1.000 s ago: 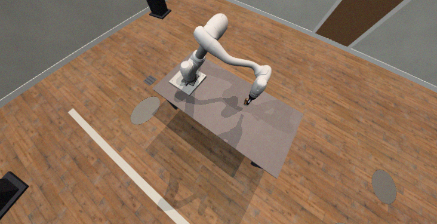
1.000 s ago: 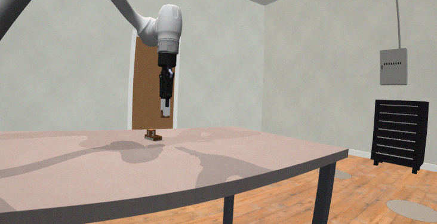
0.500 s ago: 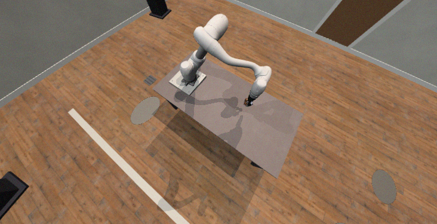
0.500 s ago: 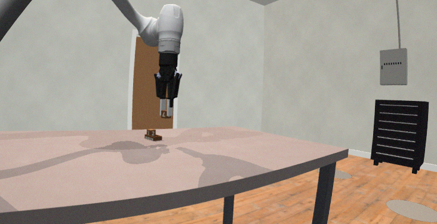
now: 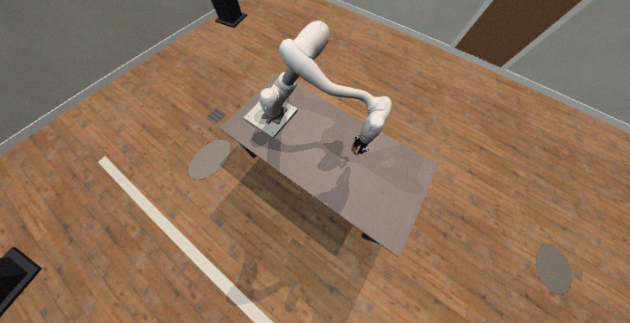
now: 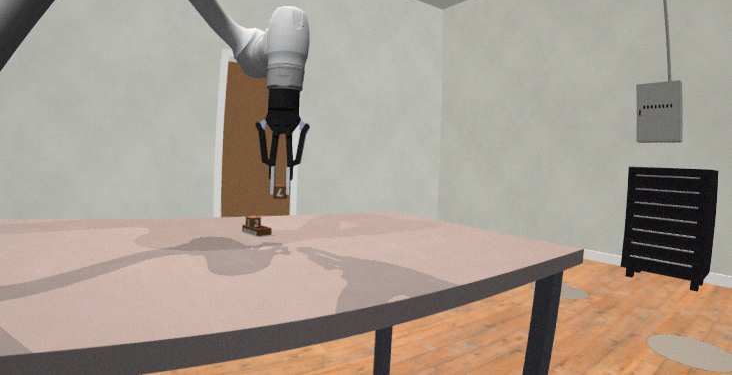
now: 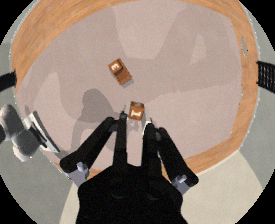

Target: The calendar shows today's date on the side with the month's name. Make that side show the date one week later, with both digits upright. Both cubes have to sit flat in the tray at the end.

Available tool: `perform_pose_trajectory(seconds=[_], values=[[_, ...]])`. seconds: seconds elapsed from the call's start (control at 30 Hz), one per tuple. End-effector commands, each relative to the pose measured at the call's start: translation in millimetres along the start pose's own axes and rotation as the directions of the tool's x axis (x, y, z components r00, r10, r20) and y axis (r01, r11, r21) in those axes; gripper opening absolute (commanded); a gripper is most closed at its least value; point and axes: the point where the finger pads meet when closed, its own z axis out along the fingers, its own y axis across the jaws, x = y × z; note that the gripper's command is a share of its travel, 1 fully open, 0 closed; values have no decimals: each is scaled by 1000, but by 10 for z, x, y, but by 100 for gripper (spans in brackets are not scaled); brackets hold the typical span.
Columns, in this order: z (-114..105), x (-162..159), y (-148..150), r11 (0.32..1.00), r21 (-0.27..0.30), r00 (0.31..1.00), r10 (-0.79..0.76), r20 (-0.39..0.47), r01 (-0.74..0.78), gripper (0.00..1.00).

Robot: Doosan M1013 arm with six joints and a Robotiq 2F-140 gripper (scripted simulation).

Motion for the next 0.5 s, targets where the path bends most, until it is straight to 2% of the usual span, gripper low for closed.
perform_pose_trajectory(seconds=[0.0,0.23,0.47], values=[[0,-14,12,992,4,992,-125,-8,125,24],[5,-43,37,930,2,930,-368,-8,368,24],[7,-55,48,883,1,883,-469,-9,469,24]])
